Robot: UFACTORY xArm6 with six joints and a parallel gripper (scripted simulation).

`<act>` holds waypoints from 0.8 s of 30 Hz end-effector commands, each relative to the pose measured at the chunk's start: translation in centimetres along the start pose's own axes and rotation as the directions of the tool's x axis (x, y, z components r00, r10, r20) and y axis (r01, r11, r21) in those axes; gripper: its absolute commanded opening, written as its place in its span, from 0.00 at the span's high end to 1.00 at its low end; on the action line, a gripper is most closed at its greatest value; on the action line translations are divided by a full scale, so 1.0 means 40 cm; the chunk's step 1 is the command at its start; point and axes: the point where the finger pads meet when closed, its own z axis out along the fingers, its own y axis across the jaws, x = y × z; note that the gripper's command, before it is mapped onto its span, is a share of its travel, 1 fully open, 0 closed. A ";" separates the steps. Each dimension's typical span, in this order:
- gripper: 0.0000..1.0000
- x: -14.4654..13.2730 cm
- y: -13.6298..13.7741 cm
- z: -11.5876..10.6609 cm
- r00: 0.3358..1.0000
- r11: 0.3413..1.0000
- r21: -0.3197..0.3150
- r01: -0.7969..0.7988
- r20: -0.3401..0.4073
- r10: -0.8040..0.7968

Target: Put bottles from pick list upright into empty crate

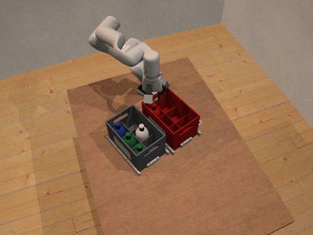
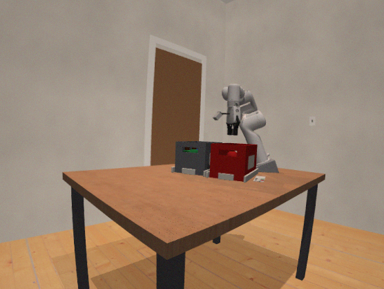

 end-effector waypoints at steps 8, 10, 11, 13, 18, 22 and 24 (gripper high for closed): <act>0.35 0.107 0.057 -0.003 1.000 1.000 0.003 0.000 -0.001 0.000; 0.35 0.129 0.069 -0.003 1.000 1.000 0.003 0.000 -0.001 0.000; 0.35 0.140 0.075 -0.003 1.000 1.000 0.003 0.000 -0.001 0.000; 0.35 0.163 0.087 -0.003 1.000 1.000 0.003 0.000 -0.002 0.000; 0.35 0.196 0.104 -0.003 1.000 1.000 0.002 0.000 -0.002 0.000; 0.35 0.240 0.128 -0.003 1.000 1.000 0.002 0.000 -0.002 0.000; 0.35 0.262 0.140 -0.003 1.000 1.000 0.002 0.000 -0.002 0.000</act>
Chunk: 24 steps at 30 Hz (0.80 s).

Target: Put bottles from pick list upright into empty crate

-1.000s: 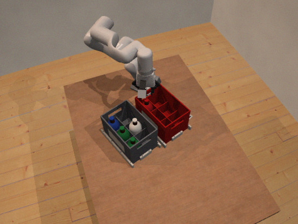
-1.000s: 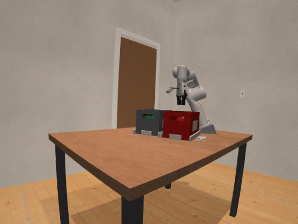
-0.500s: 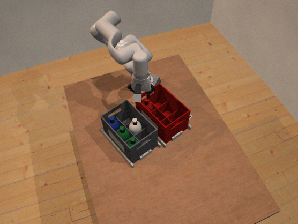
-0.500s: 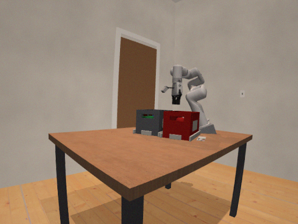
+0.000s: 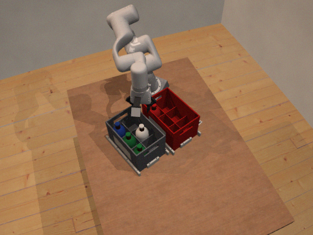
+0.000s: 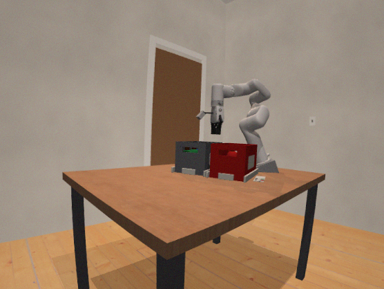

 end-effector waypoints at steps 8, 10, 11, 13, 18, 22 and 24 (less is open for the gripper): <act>0.35 0.122 0.061 0.000 1.000 1.000 0.010 0.002 0.004 -0.002; 0.35 0.133 0.067 0.000 1.000 1.000 0.010 0.002 0.004 -0.002; 0.35 0.144 0.073 0.000 1.000 1.000 0.010 0.002 0.004 -0.003; 0.35 0.166 0.085 0.001 1.000 1.000 0.010 0.002 0.004 -0.003; 0.35 0.221 0.114 0.001 1.000 1.000 0.010 0.003 0.004 -0.003; 0.35 0.265 0.138 0.002 1.000 1.000 0.010 0.003 0.004 -0.003; 0.35 0.287 0.150 0.002 1.000 1.000 0.009 0.003 0.004 -0.003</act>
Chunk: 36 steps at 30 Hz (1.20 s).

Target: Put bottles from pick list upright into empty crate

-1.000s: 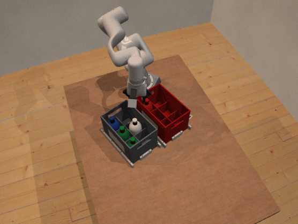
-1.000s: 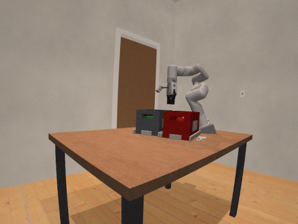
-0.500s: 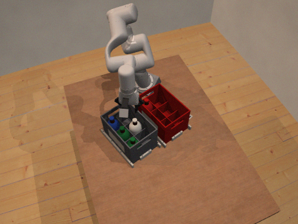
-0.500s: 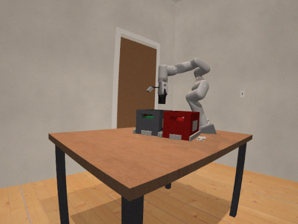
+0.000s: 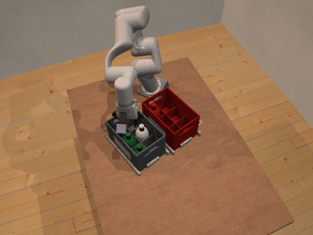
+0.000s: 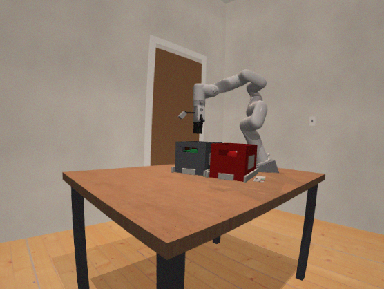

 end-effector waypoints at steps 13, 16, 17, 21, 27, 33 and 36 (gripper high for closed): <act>0.35 0.048 0.022 -0.002 1.000 1.000 0.003 0.001 -0.001 -0.001; 0.35 0.048 0.022 0.008 1.000 1.000 0.003 0.001 -0.001 -0.001; 0.35 0.048 0.022 0.011 1.000 1.000 0.003 0.001 -0.001 -0.001; 0.35 0.048 0.022 0.018 1.000 1.000 0.003 0.001 -0.001 -0.001; 0.35 0.048 0.022 0.038 1.000 1.000 0.003 0.001 -0.001 -0.001; 0.35 0.048 0.022 0.058 1.000 1.000 0.003 0.001 -0.001 -0.001; 0.35 0.048 0.022 0.061 1.000 1.000 0.003 0.001 -0.001 -0.001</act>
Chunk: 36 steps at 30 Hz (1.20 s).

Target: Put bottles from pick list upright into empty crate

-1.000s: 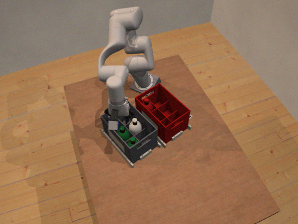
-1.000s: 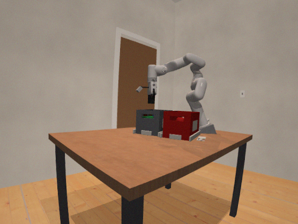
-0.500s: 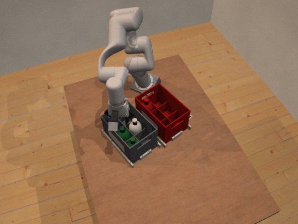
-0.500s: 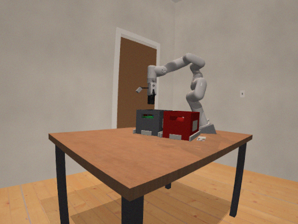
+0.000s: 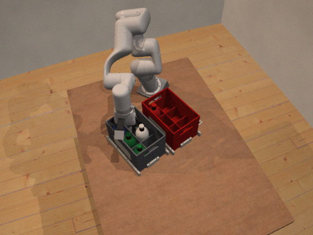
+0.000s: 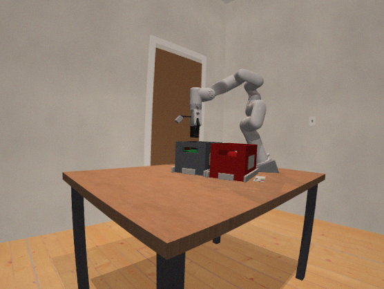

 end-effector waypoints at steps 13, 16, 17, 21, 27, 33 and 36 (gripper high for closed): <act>0.35 0.004 0.001 0.044 1.000 1.000 0.000 0.000 -0.005 0.000; 0.35 0.004 0.001 0.051 1.000 1.000 0.000 0.000 -0.005 0.000; 0.35 0.004 0.001 0.051 1.000 1.000 0.000 0.000 -0.005 0.000; 0.35 0.004 0.001 0.064 1.000 1.000 0.000 0.000 -0.005 0.000; 0.35 0.004 0.001 0.084 1.000 1.000 0.000 0.000 -0.005 0.000; 0.35 0.004 0.001 0.101 1.000 1.000 0.000 0.000 -0.005 0.000; 0.35 0.004 0.001 0.108 1.000 1.000 0.000 0.000 -0.005 0.000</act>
